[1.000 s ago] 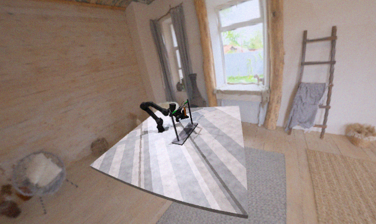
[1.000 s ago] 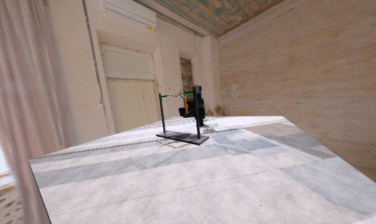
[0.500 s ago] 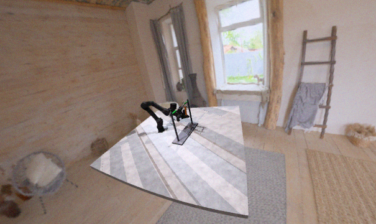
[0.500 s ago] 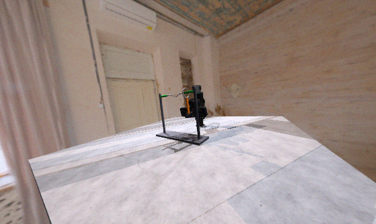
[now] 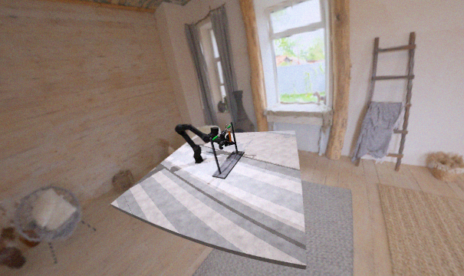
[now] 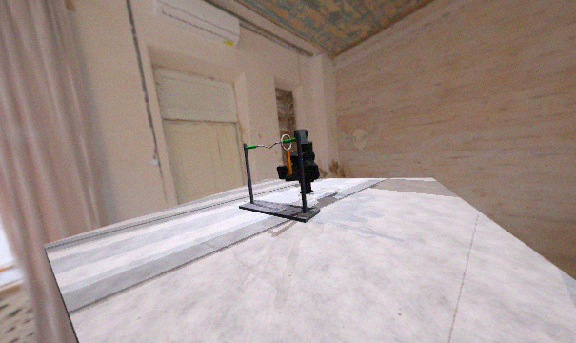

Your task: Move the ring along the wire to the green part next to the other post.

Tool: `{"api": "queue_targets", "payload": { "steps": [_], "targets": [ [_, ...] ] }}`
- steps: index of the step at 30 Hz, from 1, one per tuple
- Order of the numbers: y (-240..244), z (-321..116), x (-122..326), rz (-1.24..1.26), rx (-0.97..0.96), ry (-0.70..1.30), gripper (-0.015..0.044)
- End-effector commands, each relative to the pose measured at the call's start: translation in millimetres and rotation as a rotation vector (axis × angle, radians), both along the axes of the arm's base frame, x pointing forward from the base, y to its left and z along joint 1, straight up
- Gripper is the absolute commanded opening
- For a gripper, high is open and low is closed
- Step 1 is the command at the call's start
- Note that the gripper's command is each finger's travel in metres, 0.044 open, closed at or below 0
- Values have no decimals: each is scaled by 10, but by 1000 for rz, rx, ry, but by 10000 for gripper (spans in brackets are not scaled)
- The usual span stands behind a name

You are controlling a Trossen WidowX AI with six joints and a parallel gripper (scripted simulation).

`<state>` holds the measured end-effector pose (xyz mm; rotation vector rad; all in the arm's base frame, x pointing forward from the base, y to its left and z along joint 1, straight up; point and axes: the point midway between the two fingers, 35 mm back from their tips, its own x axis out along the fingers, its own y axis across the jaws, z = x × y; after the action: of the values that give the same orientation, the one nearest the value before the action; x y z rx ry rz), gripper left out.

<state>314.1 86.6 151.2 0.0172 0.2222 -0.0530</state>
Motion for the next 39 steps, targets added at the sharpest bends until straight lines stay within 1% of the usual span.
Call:
{"api": "queue_targets", "payload": {
  "steps": [1,39],
  "targets": [
    [-10,-116,-15,-5,-3,13,-150],
    [-10,-154,-17,-5,-3,13,-150]
  ]
}}
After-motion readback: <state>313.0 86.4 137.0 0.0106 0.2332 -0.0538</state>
